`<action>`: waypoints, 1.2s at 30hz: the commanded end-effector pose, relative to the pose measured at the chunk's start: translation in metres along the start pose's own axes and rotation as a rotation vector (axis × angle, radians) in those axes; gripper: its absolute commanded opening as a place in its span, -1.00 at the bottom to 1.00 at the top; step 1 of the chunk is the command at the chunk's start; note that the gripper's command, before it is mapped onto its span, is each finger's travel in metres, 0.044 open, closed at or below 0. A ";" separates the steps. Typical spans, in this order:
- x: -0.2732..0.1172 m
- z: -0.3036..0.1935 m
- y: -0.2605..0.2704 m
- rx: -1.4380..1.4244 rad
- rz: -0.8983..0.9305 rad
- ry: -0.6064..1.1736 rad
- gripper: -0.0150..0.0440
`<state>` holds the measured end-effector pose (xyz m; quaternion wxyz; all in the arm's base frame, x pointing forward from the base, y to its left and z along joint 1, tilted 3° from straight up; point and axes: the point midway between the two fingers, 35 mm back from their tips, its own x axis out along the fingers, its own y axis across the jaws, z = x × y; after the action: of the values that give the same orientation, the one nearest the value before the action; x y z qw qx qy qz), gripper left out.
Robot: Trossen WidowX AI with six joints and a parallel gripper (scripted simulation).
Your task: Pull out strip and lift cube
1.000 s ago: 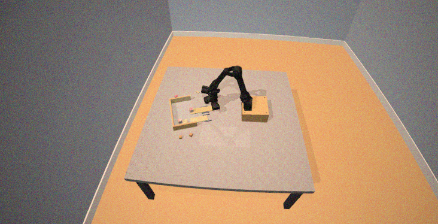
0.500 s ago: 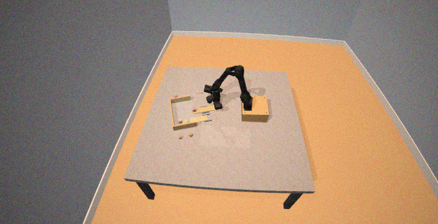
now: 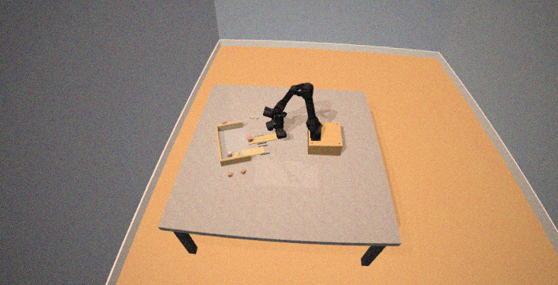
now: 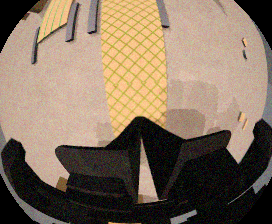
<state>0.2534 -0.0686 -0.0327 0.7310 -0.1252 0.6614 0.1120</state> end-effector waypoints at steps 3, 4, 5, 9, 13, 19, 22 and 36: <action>0.004 -0.016 0.003 0.003 0.010 0.022 -0.49; 0.004 -0.017 0.002 0.003 0.010 0.022 -0.49; 0.004 -0.019 0.002 0.003 0.010 0.022 -0.49; 0.004 -0.025 0.002 0.003 0.010 0.022 -0.49; 0.004 -0.031 0.002 0.003 0.010 0.023 -0.49; -0.020 -0.021 -0.002 0.002 0.004 0.013 -0.49; -0.042 -0.021 -0.002 0.003 0.009 0.022 -0.49; -0.043 0.032 -0.001 -0.158 0.011 0.017 0.58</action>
<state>0.2698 -0.0616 0.0107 0.7116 -0.1781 0.6585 0.1682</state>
